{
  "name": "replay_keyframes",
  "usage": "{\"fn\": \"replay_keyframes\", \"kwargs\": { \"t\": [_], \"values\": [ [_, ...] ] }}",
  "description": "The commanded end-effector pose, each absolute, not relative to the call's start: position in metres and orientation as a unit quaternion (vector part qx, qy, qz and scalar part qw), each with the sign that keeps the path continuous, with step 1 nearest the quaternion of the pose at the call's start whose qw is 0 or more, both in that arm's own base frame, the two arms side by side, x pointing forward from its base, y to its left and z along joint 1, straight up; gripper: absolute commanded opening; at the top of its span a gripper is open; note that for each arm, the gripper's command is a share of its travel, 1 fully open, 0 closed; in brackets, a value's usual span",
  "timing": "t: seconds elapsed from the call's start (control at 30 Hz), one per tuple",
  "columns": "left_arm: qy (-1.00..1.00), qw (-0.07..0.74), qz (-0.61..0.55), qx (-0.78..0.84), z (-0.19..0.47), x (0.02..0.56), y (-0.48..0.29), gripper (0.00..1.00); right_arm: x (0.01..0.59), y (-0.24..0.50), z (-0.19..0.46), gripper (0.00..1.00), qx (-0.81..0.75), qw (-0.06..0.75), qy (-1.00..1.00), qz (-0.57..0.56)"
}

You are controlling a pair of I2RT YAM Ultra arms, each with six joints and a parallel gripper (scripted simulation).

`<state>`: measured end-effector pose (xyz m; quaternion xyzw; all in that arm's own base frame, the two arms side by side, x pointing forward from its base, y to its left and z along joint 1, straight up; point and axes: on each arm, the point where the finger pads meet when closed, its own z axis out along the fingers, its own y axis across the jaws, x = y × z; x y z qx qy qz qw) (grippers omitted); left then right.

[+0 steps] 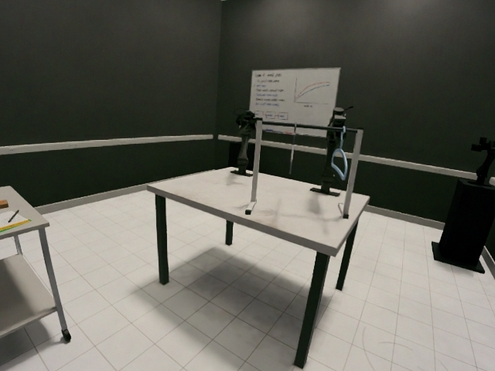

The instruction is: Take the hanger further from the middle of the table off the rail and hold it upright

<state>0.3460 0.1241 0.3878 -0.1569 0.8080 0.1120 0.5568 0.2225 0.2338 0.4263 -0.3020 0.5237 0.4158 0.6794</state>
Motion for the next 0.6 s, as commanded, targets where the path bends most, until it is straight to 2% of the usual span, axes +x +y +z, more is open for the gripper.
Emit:
{"fn": "replay_keyframes", "kwargs": {
  "t": [0.0,0.57],
  "values": [
    [0.8,0.561,0.12,-0.176,0.404,0.337,0.133,0.31,0.209,0.256,0.442,1.0,-0.322,0.685,0.468,0.457],
    [0.799,0.565,0.117,-0.169,0.407,0.345,0.135,0.31,0.201,0.28,0.44,1.0,-0.34,0.665,0.46,0.481]
  ]
}}
